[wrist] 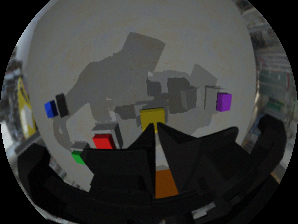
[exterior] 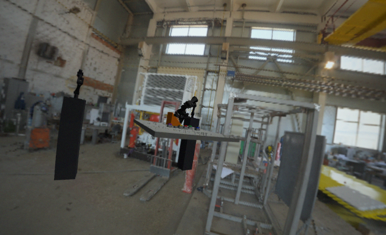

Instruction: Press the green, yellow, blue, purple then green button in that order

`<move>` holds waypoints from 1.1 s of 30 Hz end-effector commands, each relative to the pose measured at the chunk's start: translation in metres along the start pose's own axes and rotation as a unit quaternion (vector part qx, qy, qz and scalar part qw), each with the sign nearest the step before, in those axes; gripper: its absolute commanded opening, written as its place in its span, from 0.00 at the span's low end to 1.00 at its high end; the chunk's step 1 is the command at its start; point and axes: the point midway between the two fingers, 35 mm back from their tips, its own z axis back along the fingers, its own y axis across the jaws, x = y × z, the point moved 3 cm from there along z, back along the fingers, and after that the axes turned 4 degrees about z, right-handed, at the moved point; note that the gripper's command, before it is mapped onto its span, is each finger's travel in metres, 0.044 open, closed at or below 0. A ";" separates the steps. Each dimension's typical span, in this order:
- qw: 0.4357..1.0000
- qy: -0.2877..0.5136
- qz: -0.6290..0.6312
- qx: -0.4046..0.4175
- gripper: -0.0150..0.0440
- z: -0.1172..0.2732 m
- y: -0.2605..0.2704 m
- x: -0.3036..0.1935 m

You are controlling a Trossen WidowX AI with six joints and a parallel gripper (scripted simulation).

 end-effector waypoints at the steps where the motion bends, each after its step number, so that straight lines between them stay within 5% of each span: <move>1: 1.000 0.001 -0.004 0.003 0.29 -0.007 0.000 -0.002; 30: 1.000 0.001 -0.004 0.004 0.29 -0.022 0.001 -0.003; 33: 1.000 0.001 -0.003 0.002 0.29 0.001 0.000 -0.002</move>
